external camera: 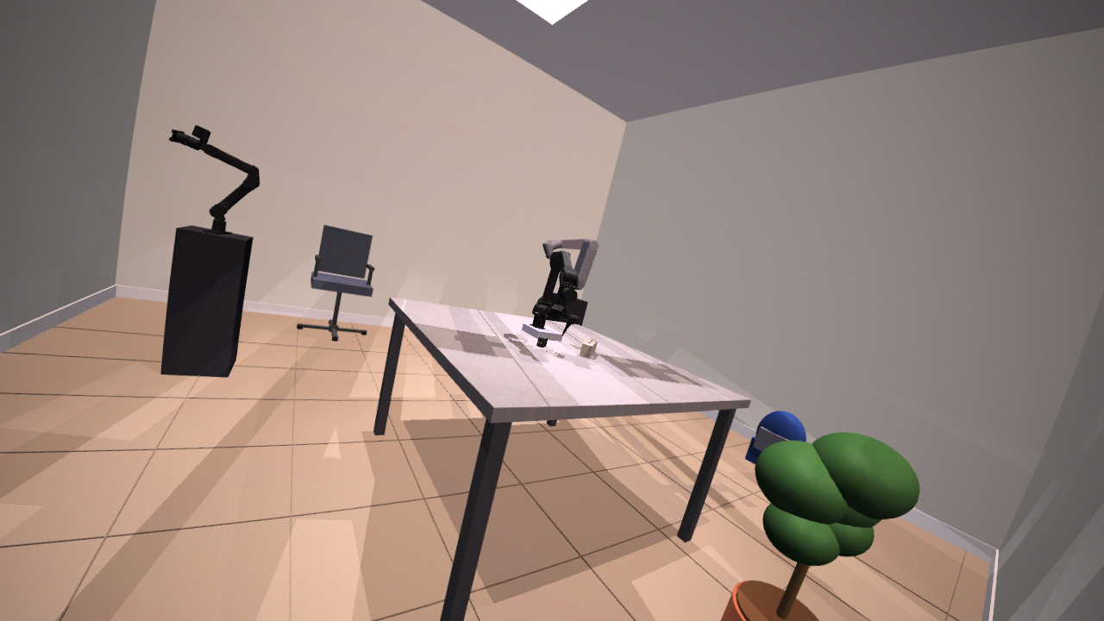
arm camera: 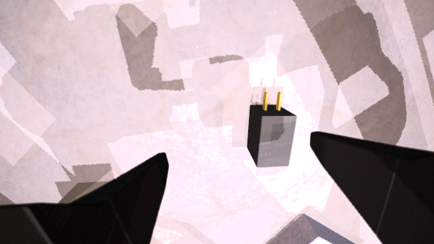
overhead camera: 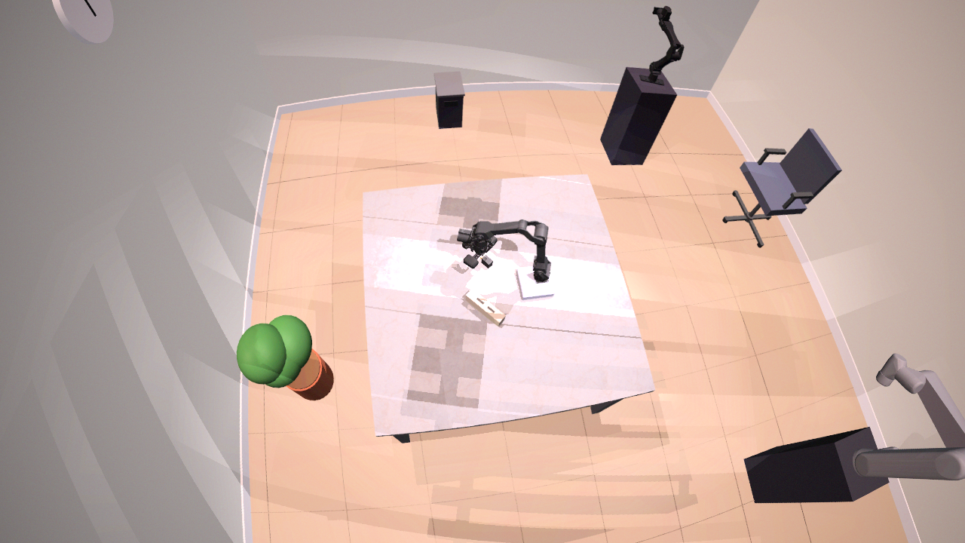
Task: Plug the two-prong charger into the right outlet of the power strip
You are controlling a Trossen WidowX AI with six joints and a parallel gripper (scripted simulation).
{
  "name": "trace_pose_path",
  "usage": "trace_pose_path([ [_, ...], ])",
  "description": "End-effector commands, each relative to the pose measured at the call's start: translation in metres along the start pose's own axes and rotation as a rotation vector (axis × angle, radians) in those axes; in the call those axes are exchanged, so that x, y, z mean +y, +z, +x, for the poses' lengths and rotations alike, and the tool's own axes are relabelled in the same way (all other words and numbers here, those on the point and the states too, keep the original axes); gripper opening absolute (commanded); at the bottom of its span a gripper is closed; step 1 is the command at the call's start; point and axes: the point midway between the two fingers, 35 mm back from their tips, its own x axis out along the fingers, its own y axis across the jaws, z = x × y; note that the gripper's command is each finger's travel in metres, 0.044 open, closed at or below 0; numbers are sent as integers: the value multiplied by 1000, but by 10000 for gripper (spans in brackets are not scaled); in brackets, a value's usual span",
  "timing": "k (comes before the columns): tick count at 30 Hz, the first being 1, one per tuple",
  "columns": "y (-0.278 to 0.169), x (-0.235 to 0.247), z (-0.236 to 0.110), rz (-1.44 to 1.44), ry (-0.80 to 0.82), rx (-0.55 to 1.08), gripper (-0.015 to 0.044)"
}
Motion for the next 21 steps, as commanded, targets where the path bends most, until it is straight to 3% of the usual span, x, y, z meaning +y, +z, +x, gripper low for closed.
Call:
trace_pose_path([
  [1,-9,-17,3,64,19,32,440],
  [21,-20,-38,23,143,41,73,440],
])
